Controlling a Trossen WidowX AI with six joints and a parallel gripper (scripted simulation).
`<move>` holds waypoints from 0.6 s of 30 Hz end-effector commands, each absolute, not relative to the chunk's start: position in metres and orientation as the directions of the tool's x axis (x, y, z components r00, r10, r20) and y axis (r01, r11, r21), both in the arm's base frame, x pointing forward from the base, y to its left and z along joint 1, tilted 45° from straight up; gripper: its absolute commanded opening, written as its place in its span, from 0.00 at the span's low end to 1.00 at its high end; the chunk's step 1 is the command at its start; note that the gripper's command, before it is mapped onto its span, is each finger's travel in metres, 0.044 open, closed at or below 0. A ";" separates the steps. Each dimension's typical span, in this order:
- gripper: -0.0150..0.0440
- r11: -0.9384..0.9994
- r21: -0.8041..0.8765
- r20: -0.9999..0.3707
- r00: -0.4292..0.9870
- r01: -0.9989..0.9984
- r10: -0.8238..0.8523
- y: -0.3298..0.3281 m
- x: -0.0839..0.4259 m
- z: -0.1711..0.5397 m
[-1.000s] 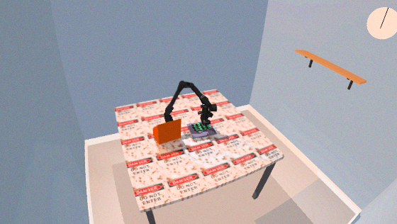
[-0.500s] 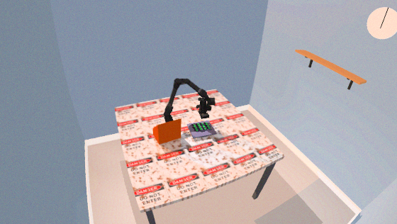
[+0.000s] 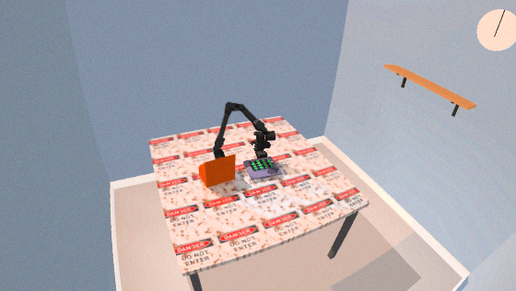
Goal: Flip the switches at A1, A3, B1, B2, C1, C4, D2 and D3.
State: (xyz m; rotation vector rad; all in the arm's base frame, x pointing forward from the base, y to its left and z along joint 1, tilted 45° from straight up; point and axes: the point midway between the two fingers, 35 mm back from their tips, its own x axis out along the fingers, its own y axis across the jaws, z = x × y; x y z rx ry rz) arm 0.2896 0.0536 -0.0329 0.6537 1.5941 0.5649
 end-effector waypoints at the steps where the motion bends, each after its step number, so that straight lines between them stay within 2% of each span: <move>1: 0.25 0.715 0.693 -0.710 -0.081 0.098 0.699 0.058 0.289 -0.037; 18: 0.25 0.715 0.693 -0.710 -0.081 0.098 0.700 0.068 0.288 -0.046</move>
